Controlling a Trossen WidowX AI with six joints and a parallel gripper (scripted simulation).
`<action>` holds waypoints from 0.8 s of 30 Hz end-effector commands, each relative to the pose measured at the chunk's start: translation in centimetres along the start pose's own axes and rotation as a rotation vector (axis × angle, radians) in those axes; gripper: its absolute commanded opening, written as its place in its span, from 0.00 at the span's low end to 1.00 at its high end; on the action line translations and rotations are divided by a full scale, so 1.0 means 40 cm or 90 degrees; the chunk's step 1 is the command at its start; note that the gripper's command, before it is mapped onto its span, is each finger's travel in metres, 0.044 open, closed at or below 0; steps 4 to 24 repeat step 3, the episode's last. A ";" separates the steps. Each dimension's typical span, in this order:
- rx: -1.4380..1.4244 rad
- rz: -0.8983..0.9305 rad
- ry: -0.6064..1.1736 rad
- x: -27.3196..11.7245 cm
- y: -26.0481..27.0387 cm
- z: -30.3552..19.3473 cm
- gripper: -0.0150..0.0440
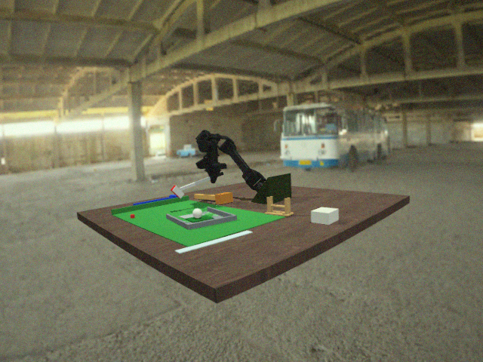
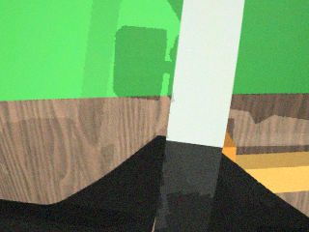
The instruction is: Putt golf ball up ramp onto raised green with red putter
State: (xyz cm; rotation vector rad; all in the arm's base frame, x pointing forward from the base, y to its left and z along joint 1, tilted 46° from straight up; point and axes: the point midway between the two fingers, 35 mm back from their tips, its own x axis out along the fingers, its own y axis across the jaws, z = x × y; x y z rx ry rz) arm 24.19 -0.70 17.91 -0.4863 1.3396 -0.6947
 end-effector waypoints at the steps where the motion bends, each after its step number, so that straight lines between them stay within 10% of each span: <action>1: 0.000 0.001 -0.002 0.000 0.001 0.002 0.25; 24: 0.000 0.001 -0.002 0.000 0.001 0.002 0.25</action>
